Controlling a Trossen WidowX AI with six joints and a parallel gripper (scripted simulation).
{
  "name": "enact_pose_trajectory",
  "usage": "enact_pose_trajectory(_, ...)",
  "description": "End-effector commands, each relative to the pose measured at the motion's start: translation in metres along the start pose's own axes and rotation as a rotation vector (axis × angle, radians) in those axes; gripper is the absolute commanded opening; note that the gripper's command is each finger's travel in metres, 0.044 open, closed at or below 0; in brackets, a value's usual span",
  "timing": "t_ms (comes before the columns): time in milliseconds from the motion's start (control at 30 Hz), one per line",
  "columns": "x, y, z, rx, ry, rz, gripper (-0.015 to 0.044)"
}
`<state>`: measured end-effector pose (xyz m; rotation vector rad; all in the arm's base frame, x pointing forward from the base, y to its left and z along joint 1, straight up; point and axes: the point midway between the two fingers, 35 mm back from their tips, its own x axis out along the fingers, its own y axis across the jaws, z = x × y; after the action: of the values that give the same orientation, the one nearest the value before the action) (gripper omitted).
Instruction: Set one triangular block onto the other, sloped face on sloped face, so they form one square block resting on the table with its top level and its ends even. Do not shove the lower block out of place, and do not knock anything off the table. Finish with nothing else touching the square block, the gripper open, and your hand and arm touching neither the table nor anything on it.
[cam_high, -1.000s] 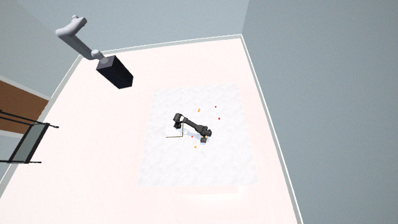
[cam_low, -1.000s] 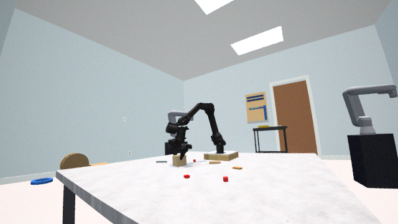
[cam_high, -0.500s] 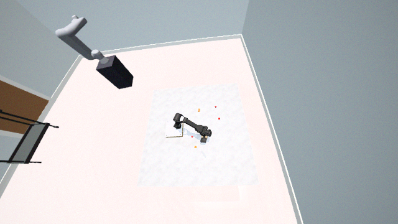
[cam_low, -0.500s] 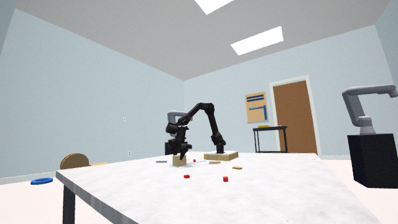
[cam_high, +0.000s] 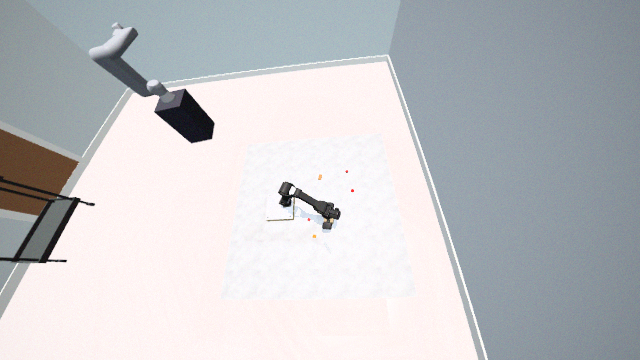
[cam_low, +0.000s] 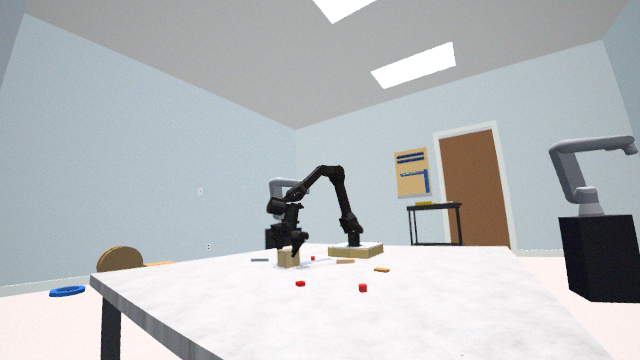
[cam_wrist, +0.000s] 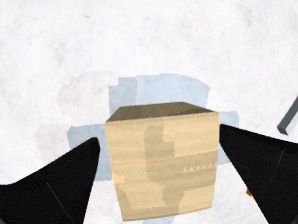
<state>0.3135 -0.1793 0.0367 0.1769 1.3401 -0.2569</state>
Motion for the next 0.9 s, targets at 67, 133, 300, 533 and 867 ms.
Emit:
enact_pose_trajectory(67,-0.003,0.000,0.001,0.000,0.000,0.000,0.0440)
enact_pose_trajectory(133,-0.022,-0.001,0.003,0.000,0.000,0.000,0.0440)
enact_pose_trajectory(300,-0.099,-0.001,0.002,0.000,0.001,0.000,0.0440)
enact_pose_trajectory(533,-0.110,-0.001,0.006,0.002,-0.029,-0.010,0.0440)
enact_pose_trajectory(867,-0.110,-0.001,0.006,0.002,-0.029,-0.010,0.0440)
